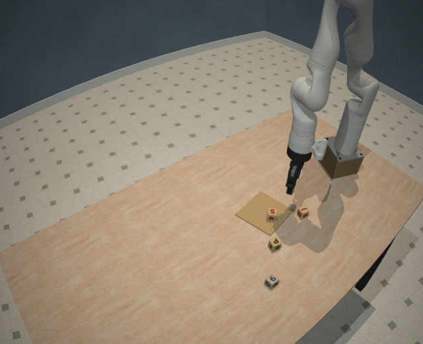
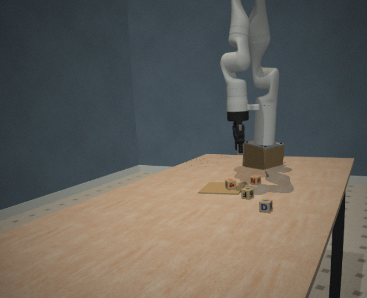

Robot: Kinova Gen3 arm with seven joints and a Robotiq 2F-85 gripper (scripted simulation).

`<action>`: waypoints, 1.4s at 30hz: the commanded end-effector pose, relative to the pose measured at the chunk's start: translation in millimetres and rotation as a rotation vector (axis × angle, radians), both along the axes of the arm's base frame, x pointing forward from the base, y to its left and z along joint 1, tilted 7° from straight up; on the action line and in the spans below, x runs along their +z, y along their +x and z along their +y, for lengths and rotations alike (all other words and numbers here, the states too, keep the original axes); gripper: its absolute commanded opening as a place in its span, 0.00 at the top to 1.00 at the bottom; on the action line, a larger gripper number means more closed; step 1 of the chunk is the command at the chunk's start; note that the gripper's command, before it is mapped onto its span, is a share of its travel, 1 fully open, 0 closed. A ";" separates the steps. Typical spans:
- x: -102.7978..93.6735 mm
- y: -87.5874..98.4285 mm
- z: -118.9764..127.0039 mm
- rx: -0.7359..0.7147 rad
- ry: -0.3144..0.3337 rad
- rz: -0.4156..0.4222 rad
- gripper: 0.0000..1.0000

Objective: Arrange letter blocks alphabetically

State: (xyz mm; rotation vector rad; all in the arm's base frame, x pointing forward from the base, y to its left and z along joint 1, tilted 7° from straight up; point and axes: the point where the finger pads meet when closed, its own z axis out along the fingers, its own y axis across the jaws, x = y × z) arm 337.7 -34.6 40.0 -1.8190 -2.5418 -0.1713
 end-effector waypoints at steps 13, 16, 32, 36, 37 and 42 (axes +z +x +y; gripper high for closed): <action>0.9 0.8 -1.1 0.008 -0.001 -0.005 0.00; 0.9 0.8 -1.1 0.008 -0.001 -0.005 0.00; 0.9 0.8 -1.1 0.008 -0.001 -0.005 0.00; 0.9 0.8 -1.1 0.008 -0.001 -0.005 0.00; 0.9 0.8 -1.1 0.008 -0.001 -0.005 0.00; -0.2 14.1 -9.1 0.008 0.003 -0.003 0.00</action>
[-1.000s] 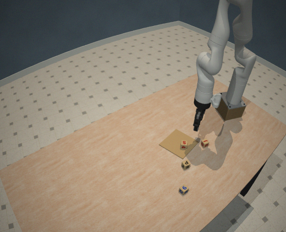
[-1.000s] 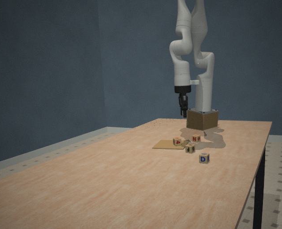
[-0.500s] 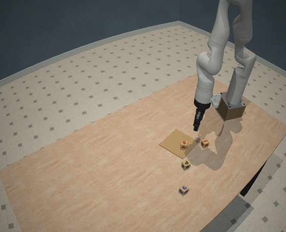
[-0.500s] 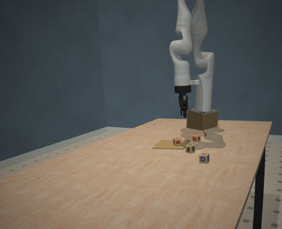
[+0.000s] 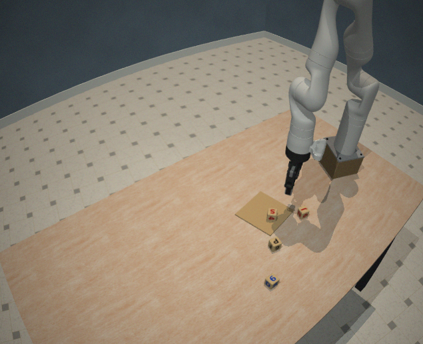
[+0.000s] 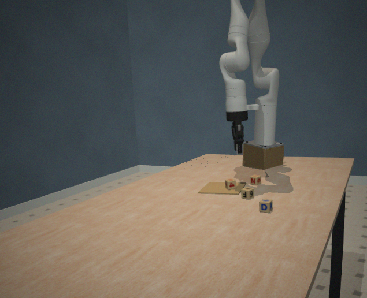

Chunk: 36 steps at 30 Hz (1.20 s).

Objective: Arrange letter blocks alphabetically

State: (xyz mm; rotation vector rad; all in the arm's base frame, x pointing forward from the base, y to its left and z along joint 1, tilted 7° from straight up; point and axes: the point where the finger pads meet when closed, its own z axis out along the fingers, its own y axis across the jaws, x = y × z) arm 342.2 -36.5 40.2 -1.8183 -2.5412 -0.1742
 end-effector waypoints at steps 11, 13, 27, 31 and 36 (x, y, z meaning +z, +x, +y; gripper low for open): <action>-0.8 74.3 -73.2 0.002 0.004 -0.005 0.00; -0.8 75.1 -71.1 0.008 0.004 -0.005 0.00; -0.7 73.5 -70.7 0.007 0.005 -0.003 0.00; -0.7 73.5 -70.7 0.007 0.005 -0.003 0.00; -0.7 73.5 -70.7 0.007 0.005 -0.003 0.00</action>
